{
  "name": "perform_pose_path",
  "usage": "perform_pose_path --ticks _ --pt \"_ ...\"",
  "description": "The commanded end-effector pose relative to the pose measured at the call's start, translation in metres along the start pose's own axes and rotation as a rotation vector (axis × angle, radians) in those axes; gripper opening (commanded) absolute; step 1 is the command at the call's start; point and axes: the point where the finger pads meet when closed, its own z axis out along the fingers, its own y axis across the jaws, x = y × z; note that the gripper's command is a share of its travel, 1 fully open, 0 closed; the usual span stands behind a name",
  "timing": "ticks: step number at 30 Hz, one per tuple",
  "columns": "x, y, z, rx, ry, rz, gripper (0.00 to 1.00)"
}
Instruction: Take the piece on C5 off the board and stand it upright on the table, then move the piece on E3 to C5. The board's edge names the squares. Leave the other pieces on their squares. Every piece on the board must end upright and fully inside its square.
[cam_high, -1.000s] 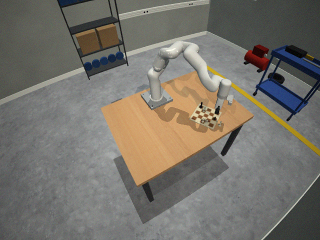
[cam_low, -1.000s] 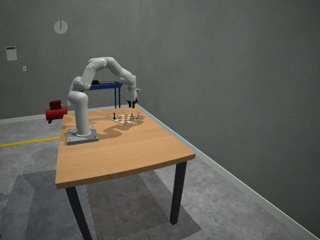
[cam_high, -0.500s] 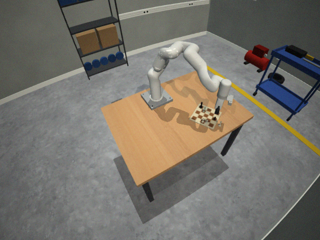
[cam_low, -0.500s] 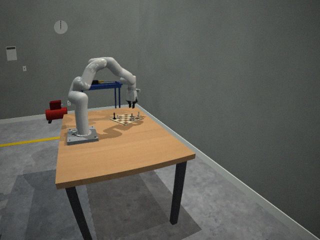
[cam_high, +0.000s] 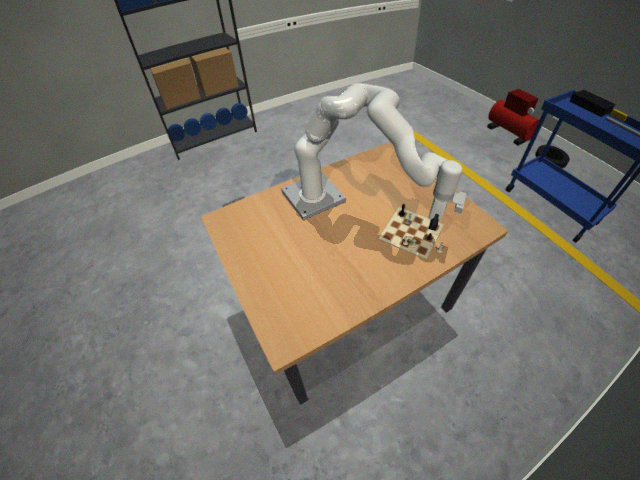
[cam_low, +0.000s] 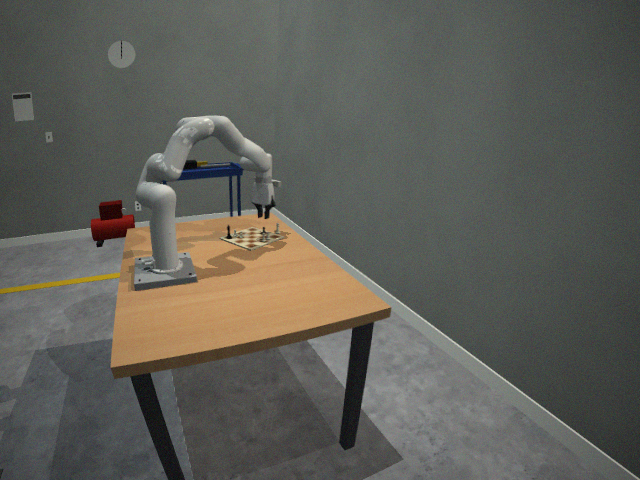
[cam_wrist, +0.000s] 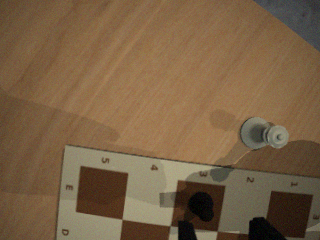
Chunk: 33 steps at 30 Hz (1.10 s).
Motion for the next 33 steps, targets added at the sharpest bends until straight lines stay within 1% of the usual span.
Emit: perform_pose_path --ticks 1,21,33 --pt "0.002 0.000 0.005 0.000 0.005 0.000 0.35" --pt "0.001 0.000 0.032 0.000 0.005 0.000 0.35" --pt "0.001 0.000 0.038 0.000 0.005 0.000 0.35"
